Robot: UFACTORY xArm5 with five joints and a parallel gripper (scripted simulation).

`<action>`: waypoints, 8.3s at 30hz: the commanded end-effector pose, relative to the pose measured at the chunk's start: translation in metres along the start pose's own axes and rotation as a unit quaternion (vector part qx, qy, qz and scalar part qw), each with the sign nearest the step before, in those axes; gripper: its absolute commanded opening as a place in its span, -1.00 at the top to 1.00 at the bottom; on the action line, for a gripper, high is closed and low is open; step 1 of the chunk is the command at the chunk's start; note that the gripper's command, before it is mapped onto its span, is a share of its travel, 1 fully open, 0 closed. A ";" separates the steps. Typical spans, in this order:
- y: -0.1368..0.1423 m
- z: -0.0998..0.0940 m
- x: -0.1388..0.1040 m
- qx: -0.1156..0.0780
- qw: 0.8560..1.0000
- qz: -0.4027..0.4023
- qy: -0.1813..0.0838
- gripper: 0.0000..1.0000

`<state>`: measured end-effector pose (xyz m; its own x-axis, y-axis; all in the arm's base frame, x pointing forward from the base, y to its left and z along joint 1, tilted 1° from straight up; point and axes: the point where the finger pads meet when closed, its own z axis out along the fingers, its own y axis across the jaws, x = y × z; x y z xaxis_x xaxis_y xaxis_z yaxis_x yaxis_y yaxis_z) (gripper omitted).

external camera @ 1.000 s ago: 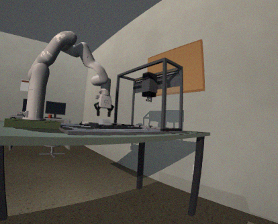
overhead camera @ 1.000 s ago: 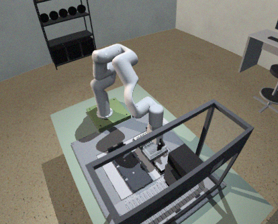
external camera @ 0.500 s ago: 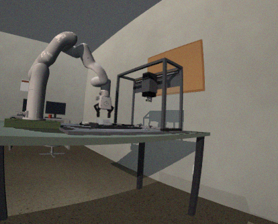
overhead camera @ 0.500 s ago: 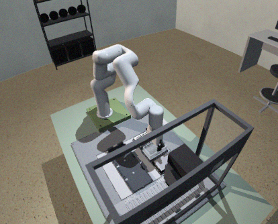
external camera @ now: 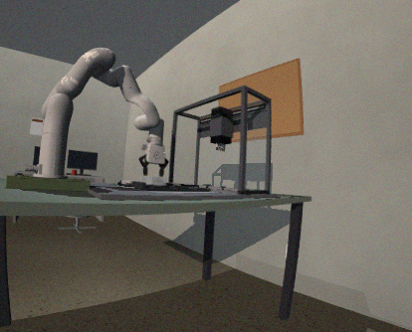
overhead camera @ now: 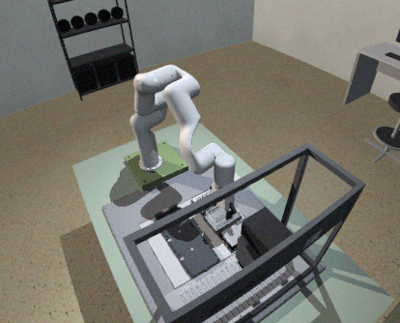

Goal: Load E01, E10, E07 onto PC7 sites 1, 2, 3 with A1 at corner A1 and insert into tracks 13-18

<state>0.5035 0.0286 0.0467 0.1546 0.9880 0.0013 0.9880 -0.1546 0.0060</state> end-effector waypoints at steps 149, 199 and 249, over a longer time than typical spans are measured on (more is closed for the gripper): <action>0.001 -0.003 0.000 0.000 1.000 0.000 0.010 1.00; 0.002 -0.077 -0.001 0.000 1.000 0.000 0.010 1.00; 0.042 -0.105 -0.076 0.000 1.000 0.008 0.009 1.00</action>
<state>0.5255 -0.0373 0.1502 0.1712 0.9852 0.0006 0.9852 -0.1712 0.0057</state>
